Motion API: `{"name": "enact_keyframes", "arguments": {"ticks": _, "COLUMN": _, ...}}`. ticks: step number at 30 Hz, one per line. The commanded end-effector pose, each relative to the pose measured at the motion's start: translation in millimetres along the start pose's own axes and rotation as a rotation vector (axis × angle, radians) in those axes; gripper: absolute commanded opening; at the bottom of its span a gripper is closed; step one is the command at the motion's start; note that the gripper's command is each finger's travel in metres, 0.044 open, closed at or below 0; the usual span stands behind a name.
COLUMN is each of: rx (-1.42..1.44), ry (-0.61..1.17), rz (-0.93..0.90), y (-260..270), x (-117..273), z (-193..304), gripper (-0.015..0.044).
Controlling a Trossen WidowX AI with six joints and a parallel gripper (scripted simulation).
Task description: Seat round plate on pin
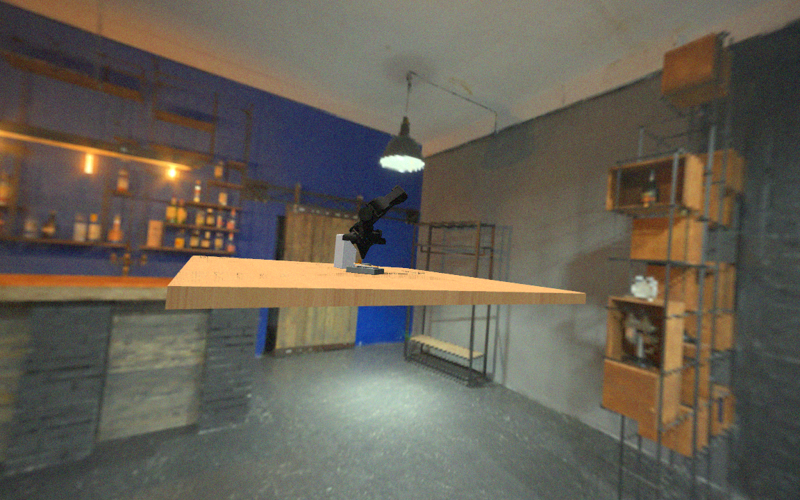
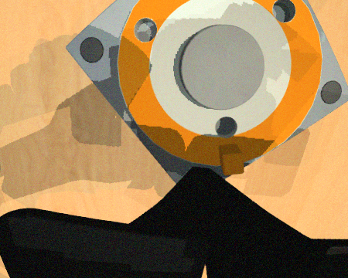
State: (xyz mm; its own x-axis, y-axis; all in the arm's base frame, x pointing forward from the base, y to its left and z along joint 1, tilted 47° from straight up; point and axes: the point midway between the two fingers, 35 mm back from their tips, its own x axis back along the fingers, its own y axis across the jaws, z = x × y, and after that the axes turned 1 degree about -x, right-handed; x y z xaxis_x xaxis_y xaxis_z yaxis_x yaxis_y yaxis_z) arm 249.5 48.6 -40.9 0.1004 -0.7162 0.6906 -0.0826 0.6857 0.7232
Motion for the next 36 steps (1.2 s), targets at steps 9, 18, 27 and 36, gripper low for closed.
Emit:
{"name": "enact_keyframes", "arguments": {"ticks": 9, "rx": -0.011, "ry": -0.001, "rz": -0.008, "y": -6, "x": -12, "z": 3, "gripper": 0.0}}
{"name": "enact_keyframes", "arguments": {"ticks": 18, "rx": -0.01, "ry": -0.001, "rz": -0.007, "y": -17, "x": -12, "z": 0, "gripper": 0.0}}
{"name": "enact_keyframes", "arguments": {"ticks": 27, "rx": -0.01, "ry": -0.001, "rz": -0.007, "y": -23, "x": -13, "z": -3, "gripper": 0.0}}
{"name": "enact_keyframes", "arguments": {"ticks": 36, "rx": -0.01, "ry": -0.001, "rz": -0.007, "y": -28, "x": -13, "z": -4, "gripper": 0.0}}
